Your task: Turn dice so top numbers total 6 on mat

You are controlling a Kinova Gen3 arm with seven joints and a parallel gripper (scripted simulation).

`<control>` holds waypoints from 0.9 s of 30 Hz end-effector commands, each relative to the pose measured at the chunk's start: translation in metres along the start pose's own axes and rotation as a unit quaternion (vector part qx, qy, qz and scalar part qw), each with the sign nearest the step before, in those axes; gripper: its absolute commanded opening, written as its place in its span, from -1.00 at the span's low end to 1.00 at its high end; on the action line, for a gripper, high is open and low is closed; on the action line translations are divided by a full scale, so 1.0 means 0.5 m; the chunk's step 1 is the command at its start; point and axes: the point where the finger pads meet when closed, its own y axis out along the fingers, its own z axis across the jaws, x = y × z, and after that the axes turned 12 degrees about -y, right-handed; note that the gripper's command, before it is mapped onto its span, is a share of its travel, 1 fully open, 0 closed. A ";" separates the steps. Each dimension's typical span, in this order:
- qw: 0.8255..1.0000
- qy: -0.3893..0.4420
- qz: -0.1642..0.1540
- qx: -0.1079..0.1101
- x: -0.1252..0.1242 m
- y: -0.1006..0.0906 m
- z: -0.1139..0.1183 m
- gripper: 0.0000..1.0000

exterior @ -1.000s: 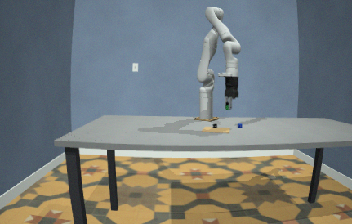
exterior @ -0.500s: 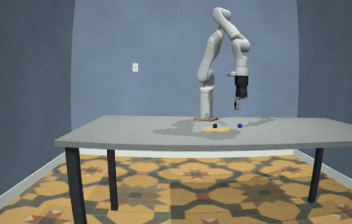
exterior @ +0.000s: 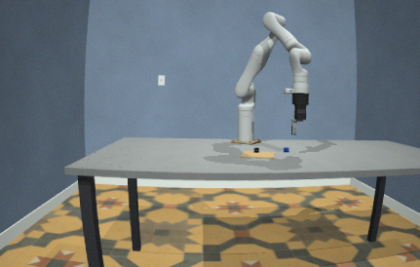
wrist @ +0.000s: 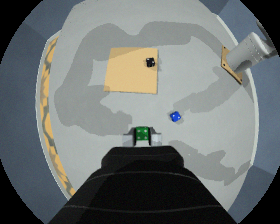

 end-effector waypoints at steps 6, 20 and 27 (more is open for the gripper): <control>1.000 0.000 0.003 0.002 0.001 0.007 -0.002 -0.19; 0.999 0.000 -0.036 -0.004 0.000 0.008 -0.001 -0.19; 0.996 0.000 -0.091 -0.016 -0.001 0.009 0.000 -0.19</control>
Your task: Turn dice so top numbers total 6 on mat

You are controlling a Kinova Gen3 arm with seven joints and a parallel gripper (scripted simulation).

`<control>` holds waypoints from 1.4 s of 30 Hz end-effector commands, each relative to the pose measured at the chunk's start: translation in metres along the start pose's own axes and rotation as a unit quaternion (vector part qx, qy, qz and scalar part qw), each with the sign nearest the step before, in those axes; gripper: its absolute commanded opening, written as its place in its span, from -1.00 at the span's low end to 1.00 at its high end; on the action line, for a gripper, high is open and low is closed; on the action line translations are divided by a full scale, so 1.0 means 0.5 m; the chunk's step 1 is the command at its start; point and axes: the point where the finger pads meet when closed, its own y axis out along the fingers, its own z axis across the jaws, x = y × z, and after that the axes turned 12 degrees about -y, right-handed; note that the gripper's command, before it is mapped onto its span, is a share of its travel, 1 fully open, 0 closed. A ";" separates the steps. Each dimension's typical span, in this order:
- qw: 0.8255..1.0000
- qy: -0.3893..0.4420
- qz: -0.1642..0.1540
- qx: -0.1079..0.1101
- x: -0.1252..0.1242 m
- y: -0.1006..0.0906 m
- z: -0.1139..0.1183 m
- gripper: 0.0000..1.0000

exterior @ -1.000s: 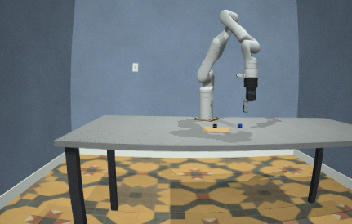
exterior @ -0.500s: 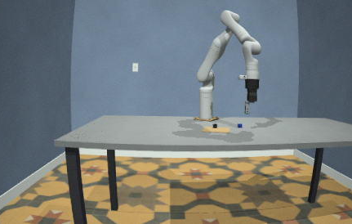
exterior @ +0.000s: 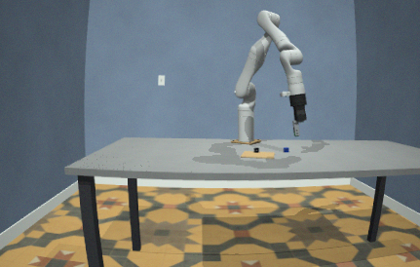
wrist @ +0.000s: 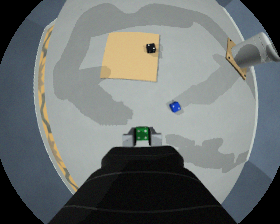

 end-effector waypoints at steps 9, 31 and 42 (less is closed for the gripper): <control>0.996 0.014 -0.089 -0.021 -0.027 -0.008 -0.002 -0.19; 0.957 0.013 -0.283 -0.065 -0.035 -0.006 0.000 -0.19; 0.918 0.012 -0.385 -0.090 -0.040 -0.005 0.000 -0.19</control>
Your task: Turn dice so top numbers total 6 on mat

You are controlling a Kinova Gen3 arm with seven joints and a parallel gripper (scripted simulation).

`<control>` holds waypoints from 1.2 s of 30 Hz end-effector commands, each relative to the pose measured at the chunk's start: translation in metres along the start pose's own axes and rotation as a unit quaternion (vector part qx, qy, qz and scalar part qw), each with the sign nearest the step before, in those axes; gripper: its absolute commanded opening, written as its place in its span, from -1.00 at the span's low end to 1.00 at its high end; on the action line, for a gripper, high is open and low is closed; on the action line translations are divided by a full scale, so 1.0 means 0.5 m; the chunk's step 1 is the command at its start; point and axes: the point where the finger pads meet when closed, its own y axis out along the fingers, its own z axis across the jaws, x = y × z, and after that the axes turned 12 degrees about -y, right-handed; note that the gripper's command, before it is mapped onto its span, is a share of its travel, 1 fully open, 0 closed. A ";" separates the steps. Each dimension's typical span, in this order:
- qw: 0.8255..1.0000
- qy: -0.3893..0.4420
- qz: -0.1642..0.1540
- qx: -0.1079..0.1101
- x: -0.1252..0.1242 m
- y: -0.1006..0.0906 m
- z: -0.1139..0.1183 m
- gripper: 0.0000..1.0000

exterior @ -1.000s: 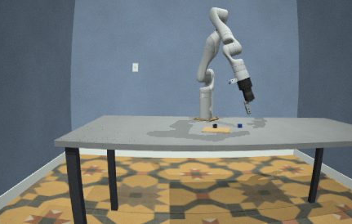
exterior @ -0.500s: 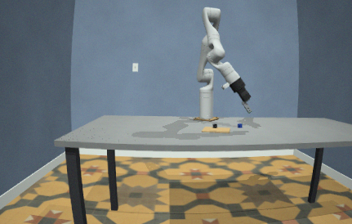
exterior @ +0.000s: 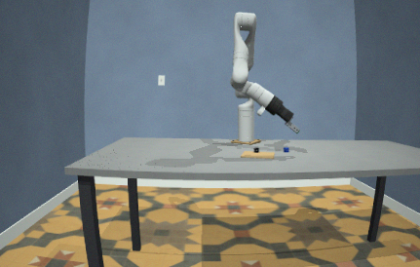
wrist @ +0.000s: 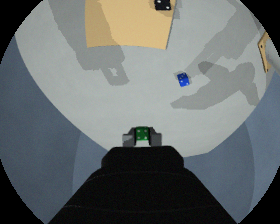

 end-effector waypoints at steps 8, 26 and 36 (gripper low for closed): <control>0.999 0.021 -0.043 -0.012 -0.034 -0.005 0.007 -0.19; 0.998 0.021 -0.057 -0.017 -0.038 -0.004 0.007 -0.19; 0.998 0.021 -0.057 -0.017 -0.068 0.018 0.015 -0.19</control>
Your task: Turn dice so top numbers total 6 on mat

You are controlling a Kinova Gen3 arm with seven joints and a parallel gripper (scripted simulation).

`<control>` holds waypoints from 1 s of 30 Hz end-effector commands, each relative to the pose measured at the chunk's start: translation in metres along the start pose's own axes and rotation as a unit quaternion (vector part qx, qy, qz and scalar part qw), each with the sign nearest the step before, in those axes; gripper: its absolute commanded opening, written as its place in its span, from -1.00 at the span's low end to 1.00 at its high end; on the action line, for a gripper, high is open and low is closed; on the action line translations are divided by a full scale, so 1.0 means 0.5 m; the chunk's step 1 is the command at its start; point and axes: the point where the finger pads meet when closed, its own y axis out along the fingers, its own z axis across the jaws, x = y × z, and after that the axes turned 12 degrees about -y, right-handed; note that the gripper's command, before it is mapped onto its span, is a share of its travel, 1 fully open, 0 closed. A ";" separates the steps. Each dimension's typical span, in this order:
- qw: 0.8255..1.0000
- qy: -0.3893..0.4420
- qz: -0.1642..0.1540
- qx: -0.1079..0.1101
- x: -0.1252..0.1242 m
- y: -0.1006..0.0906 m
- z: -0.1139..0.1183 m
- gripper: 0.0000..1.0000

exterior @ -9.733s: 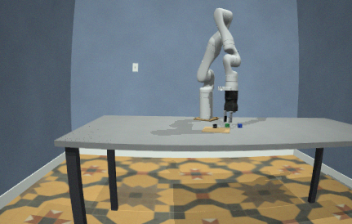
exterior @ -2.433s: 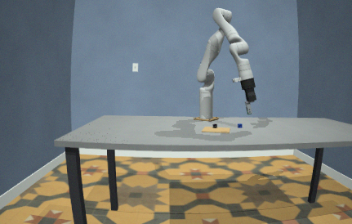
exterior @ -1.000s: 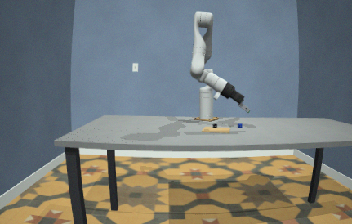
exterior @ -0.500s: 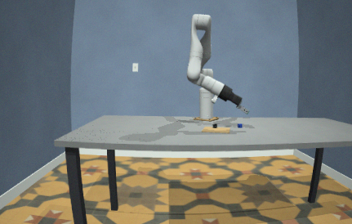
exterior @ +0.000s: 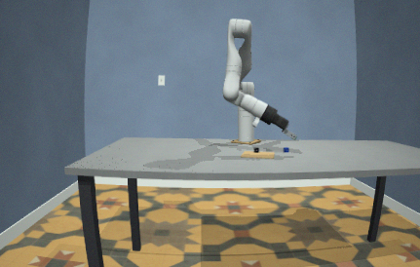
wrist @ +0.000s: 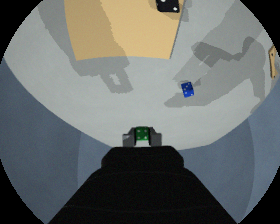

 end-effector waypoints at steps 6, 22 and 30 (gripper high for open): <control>1.000 0.005 -0.001 0.002 -0.047 0.025 0.014 -0.19; 1.000 0.005 -0.001 0.002 -0.099 0.054 0.025 -0.19; 1.000 0.005 -0.001 0.002 -0.099 0.054 0.026 -0.19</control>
